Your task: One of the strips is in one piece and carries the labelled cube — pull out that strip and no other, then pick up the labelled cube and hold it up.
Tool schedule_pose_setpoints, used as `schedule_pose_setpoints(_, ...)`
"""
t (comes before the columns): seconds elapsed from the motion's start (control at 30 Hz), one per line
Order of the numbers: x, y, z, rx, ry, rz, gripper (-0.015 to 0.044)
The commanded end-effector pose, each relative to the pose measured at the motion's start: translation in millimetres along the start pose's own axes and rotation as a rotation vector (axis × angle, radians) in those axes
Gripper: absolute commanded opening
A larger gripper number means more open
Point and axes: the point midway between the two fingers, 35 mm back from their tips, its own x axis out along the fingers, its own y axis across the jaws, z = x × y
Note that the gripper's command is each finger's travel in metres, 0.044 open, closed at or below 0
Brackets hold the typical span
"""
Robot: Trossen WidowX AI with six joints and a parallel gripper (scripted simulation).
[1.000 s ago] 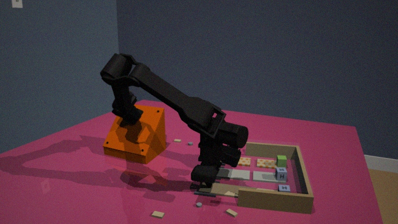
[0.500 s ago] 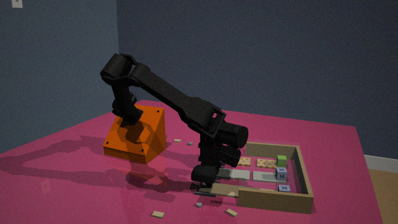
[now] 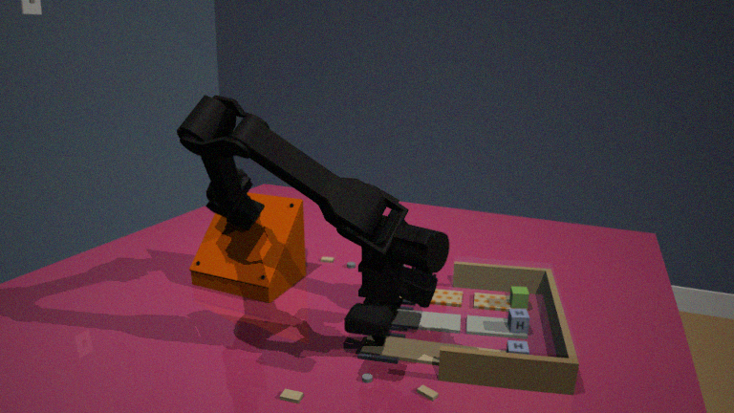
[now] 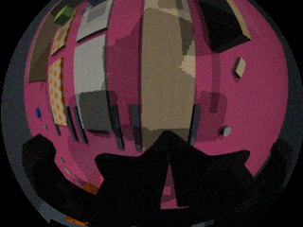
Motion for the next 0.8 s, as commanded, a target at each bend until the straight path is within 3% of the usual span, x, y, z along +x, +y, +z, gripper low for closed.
schedule_pose_setpoints(0.0, 2.4, 0.7, -9.1, -0.006, 0.007, 0.004, 0.0000)
schedule_pose_setpoints(0.77, 3.6, -0.2, -44.8, -0.007, 0.009, 0.004, 0.0000)
